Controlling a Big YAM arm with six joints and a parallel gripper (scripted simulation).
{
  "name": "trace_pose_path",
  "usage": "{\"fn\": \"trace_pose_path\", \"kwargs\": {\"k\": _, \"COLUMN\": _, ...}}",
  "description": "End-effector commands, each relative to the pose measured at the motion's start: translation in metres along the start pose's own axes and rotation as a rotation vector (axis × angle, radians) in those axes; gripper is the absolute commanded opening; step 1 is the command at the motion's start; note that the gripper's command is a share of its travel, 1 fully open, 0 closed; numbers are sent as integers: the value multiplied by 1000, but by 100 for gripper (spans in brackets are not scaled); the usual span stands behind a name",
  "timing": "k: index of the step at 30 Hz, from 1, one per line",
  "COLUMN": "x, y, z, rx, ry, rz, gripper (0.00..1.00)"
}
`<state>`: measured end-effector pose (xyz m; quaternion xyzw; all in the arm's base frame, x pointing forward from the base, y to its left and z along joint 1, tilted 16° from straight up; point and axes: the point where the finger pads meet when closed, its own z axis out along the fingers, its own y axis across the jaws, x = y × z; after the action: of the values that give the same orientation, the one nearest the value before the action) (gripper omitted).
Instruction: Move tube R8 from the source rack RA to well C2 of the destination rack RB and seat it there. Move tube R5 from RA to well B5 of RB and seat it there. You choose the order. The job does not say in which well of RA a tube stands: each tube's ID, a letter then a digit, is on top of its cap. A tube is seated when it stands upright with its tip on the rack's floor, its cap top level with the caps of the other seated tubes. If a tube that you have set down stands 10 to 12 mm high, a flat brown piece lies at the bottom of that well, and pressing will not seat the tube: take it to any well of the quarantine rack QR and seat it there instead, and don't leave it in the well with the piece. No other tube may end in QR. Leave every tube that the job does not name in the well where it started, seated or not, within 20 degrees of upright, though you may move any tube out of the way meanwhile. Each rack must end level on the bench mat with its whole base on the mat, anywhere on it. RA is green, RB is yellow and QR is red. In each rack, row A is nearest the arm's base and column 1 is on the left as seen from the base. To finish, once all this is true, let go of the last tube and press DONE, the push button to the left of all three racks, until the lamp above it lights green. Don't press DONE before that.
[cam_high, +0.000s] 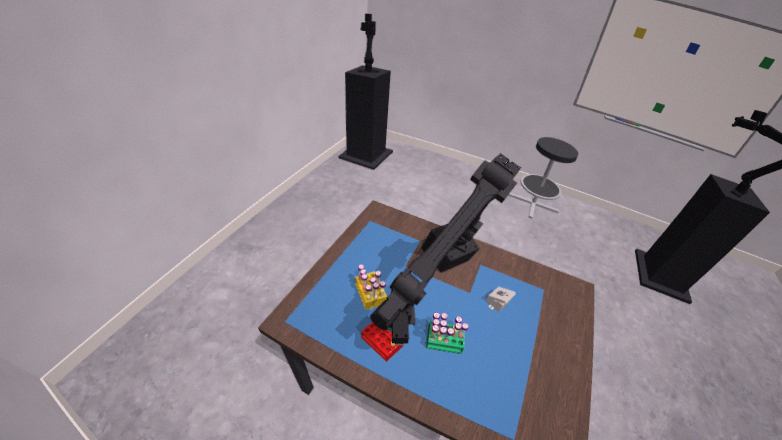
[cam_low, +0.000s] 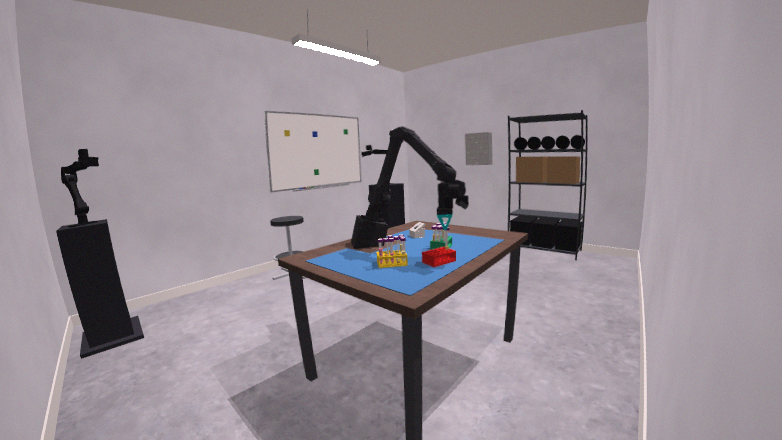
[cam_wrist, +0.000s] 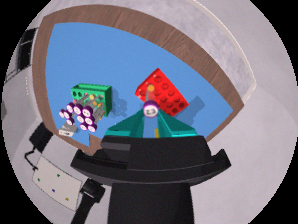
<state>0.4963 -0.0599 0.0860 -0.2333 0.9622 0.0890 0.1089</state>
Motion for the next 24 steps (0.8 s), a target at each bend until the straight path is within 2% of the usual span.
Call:
{"fn": "trace_pose_path", "kwargs": {"k": 1, "x": -3, "y": -4, "z": 6, "rx": 6, "ry": -3, "rz": 12, "gripper": 0}}
{"fn": "trace_pose_path", "kwargs": {"k": 14, "x": -4, "y": -2, "z": 12, "rx": 4, "ry": -2, "rz": 8, "gripper": 0}}
{"fn": "trace_pose_path", "kwargs": {"k": 15, "x": -14, "y": -8, "z": 4, "rx": 18, "ry": -19, "rz": 4, "gripper": 0}}
{"fn": "trace_pose_path", "kwargs": {"k": 24, "x": -3, "y": -3, "z": 17, "rx": 5, "ry": -2, "rz": 10, "gripper": 0}}
